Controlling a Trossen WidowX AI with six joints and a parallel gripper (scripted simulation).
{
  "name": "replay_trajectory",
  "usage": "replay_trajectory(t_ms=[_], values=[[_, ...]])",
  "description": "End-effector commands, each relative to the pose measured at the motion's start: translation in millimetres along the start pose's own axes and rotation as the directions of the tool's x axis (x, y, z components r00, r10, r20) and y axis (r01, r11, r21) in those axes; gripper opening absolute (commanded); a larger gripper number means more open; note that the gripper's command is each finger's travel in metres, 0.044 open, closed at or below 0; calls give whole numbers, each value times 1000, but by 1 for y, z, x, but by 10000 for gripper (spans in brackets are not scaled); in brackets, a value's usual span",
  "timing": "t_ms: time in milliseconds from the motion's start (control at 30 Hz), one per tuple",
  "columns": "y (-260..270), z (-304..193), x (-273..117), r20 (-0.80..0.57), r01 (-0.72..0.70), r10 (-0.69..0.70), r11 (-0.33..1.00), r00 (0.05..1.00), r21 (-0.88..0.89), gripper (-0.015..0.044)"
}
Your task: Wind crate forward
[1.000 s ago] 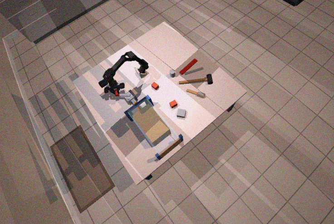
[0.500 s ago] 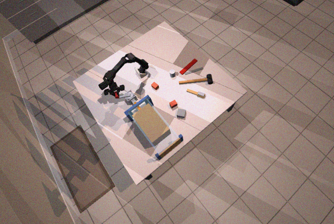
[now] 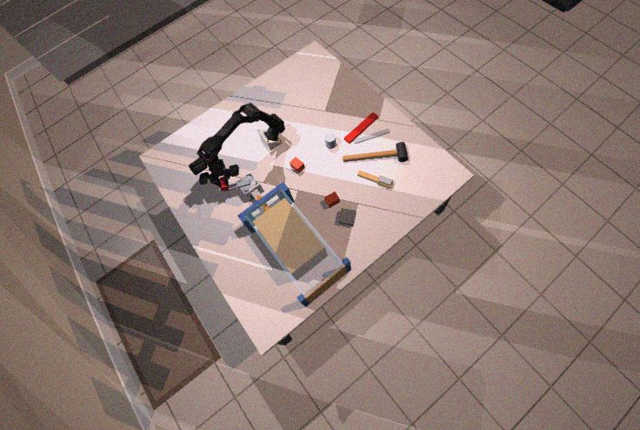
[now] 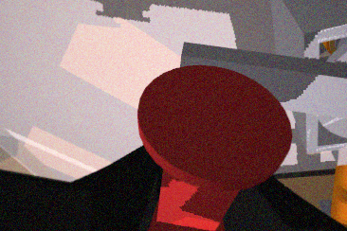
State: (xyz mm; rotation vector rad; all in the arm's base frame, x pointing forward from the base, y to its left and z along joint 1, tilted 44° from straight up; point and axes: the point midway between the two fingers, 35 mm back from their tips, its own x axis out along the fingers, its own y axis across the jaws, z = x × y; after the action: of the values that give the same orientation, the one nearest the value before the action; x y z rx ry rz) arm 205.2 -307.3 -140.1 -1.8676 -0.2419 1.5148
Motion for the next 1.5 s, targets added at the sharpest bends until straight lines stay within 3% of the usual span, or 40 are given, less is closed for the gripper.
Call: replay_trajectory(t_ms=[0,1467], values=[[-7,-22,10,-18,3,-4,999,1000,-39,0],[-34,-62,28,-20,6,-7,999,1000,-40,0]])
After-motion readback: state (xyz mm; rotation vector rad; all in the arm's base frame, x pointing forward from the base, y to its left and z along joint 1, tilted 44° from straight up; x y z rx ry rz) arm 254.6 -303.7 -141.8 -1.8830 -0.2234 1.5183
